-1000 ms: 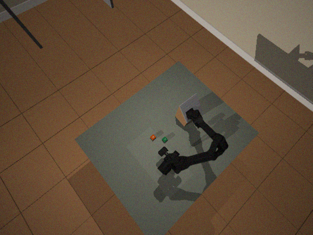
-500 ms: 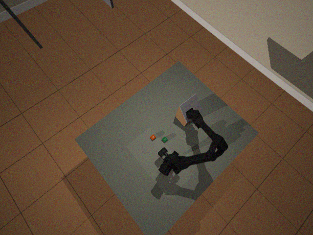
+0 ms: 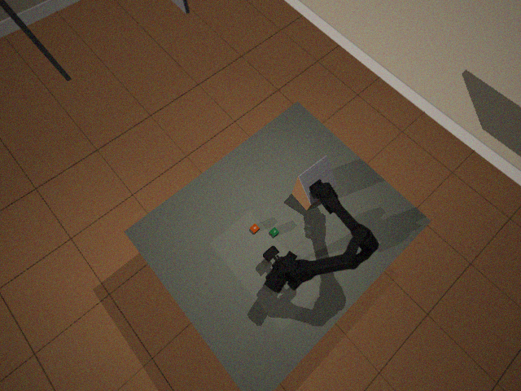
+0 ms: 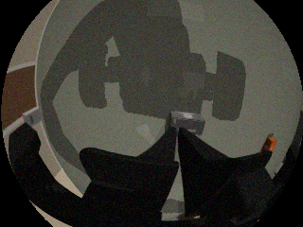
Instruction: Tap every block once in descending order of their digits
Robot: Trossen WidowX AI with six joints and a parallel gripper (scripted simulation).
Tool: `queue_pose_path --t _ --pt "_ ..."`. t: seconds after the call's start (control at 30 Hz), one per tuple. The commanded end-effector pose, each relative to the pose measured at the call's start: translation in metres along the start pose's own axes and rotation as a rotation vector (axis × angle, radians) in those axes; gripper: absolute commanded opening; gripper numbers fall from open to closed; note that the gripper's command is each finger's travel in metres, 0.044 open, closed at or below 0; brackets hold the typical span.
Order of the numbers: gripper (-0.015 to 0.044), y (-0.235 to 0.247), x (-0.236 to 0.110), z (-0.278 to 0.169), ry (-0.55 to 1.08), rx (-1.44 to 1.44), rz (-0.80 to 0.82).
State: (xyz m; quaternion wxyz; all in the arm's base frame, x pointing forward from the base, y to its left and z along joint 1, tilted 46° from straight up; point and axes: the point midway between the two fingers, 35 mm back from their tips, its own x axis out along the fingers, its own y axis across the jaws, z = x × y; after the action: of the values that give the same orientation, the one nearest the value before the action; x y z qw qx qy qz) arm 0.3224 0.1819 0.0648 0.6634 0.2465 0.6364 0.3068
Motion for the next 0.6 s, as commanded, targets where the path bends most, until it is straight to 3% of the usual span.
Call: queue_pose_path --t 0.0,0.23,0.43,0.57 --pt "0.002 -0.001 -0.018 0.0 0.0 0.002 -0.005" --pt "0.002 -0.002 -0.029 0.0 0.002 0.004 -0.007" --pt "0.002 -0.002 -0.105 0.0 0.002 0.005 -0.011" --pt "0.002 -0.002 -0.107 0.0 0.002 0.005 -0.011"
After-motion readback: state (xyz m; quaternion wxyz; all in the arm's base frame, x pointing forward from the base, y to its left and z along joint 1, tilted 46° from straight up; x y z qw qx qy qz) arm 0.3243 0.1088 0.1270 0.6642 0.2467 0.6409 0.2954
